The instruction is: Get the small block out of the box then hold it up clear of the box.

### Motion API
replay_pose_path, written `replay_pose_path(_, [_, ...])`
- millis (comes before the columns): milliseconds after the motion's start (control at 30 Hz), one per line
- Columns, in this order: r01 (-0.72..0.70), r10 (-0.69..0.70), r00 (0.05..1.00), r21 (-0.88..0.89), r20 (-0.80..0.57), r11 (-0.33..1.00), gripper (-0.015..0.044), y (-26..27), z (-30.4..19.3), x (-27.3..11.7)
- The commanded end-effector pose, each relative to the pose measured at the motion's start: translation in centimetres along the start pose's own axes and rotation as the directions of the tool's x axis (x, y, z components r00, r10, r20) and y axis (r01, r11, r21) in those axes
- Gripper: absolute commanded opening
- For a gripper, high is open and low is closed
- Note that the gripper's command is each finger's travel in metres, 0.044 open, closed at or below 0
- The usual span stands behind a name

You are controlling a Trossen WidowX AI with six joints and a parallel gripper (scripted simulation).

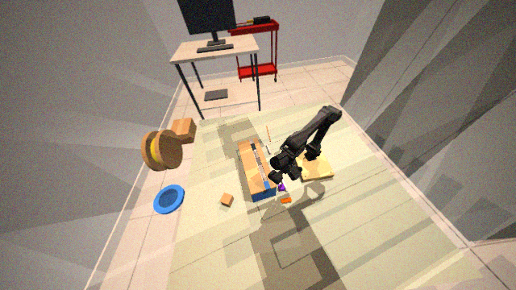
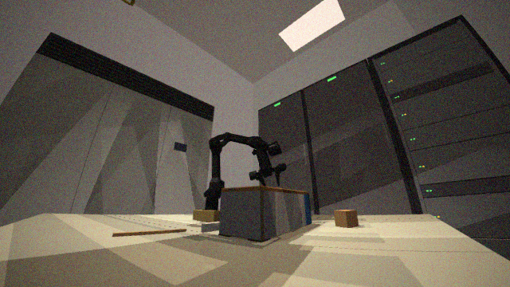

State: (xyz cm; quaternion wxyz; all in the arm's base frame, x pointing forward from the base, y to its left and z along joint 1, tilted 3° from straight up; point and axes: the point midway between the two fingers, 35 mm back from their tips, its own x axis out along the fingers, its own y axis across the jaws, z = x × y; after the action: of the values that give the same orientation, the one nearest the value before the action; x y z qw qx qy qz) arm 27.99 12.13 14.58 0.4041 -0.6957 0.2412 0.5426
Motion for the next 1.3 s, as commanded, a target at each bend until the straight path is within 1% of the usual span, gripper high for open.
replay_pose_path(0, [-0.037, -0.068, 0.993, -0.795, -0.098, 0.606, 0.0285, 0.6, 1.1, -0.9])
replay_pose_path(67, [-0.043, -0.071, 0.992, -0.823, -0.101, 0.567, 0.0285, 0.6, 1.2, -1.0])
replay_pose_path(633, [-0.043, -0.071, 0.992, -0.823, -0.101, 0.567, 0.0285, 0.7, 1.2, -0.7])
replay_pose_path(700, [-0.043, -0.071, 0.992, -0.823, -0.101, 0.567, 0.0285, 0.9, 1.4, 1.0])
replay_pose_path(833, [-0.043, -0.071, 0.992, -0.823, -0.101, 0.567, 0.0285, 2.7, 2.0, 6.3])
replay_pose_path(900, [-0.043, -0.07, 0.992, -0.823, -0.101, 0.567, 0.0285, 3.4, 2.2, 7.8])
replay_pose_path(1267, [-0.043, -0.07, 0.992, -0.823, -0.101, 0.567, 0.0285, 3.7, 2.4, 8.9])
